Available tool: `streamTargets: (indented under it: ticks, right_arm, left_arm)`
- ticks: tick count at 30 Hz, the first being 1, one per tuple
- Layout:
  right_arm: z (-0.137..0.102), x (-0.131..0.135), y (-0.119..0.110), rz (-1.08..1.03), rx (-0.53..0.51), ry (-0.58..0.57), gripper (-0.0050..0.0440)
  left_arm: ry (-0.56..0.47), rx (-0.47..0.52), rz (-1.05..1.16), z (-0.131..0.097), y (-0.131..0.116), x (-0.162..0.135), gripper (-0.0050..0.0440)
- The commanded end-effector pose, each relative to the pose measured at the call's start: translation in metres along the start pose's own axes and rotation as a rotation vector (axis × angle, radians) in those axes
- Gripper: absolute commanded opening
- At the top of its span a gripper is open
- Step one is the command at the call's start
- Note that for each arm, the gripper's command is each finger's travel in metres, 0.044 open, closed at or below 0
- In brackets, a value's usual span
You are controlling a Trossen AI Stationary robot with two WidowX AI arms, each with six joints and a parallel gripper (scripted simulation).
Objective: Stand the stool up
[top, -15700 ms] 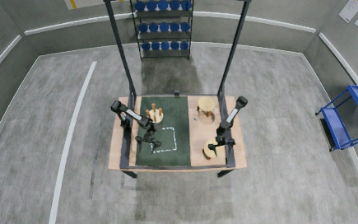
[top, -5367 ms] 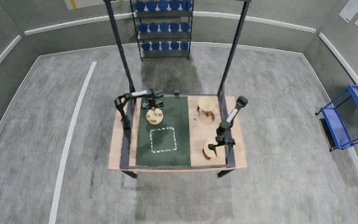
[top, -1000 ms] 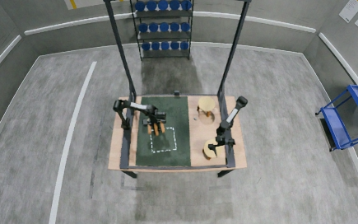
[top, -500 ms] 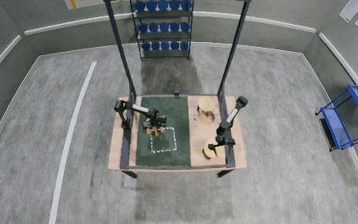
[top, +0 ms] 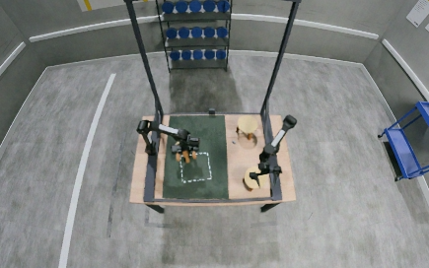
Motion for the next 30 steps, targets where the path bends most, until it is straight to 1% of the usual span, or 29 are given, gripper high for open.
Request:
streamTargets:
  ticks: [1,15,30]
  right_arm:
    - [-0.0108,-0.0048,0.0006,-0.006,0.009,-0.048,0.0194]
    - [-0.0109,-0.005,0.0006,-0.006,0.009,-0.048,0.0194]
    - [-0.0093,-0.013,-0.0006,-0.021,0.007,-0.04,0.0194]
  left_arm:
    - [0.007,-0.028,-0.029,-0.001,0.011,0.0056,0.04]
    - [0.007,-0.028,-0.029,-0.001,0.011,0.0056,0.04]
    - [0.007,-0.028,-0.029,-0.001,0.011,0.0056,0.04]
Point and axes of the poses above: on each arm, the point midway between the two fingers, 35 mm back from their tips, its own z axis out along the fingers, its own x axis across the jaws, y = z × x, the point moved 2 cm from there along -z, back along the fingers, and after that the axes turned 6 degrees about -z, right-handed, at the moved point
